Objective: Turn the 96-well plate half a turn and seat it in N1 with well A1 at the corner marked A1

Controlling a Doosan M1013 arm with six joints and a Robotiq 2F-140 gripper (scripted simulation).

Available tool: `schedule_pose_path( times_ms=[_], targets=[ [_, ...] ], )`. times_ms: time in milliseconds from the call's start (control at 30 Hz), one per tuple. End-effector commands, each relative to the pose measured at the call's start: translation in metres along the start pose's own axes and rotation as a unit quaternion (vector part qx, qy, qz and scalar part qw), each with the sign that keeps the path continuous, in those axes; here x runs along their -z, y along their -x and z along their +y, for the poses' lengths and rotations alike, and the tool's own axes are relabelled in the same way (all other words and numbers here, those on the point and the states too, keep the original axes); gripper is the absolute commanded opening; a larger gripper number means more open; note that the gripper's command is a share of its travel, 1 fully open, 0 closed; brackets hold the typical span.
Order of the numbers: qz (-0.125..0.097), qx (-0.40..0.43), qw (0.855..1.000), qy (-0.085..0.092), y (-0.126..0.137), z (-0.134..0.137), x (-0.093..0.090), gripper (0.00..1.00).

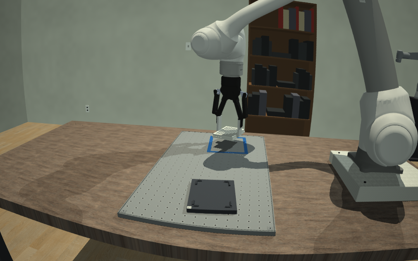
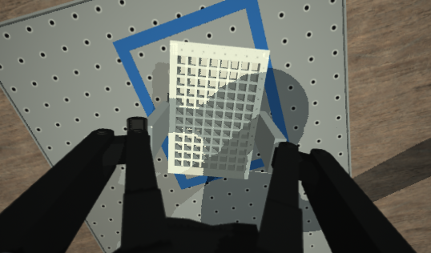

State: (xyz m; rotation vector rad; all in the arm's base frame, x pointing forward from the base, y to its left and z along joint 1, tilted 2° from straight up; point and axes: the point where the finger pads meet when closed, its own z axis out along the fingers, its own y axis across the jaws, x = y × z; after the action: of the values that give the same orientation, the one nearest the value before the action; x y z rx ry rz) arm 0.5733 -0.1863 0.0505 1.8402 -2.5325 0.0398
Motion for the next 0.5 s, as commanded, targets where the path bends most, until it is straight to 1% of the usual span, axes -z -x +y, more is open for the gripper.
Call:
schedule_pose_path(
  times_ms=[0,200,467],
  targets=[
    [0.002,-0.002,1.0,-0.003,-0.0005,-0.0018,0.0119,0.0],
    [0.002,-0.002,1.0,-0.003,-0.0005,-0.0018,0.0178,0.0],
    [0.002,-0.002,1.0,-0.003,-0.0005,-0.0018,0.0178,0.0]
  ],
)
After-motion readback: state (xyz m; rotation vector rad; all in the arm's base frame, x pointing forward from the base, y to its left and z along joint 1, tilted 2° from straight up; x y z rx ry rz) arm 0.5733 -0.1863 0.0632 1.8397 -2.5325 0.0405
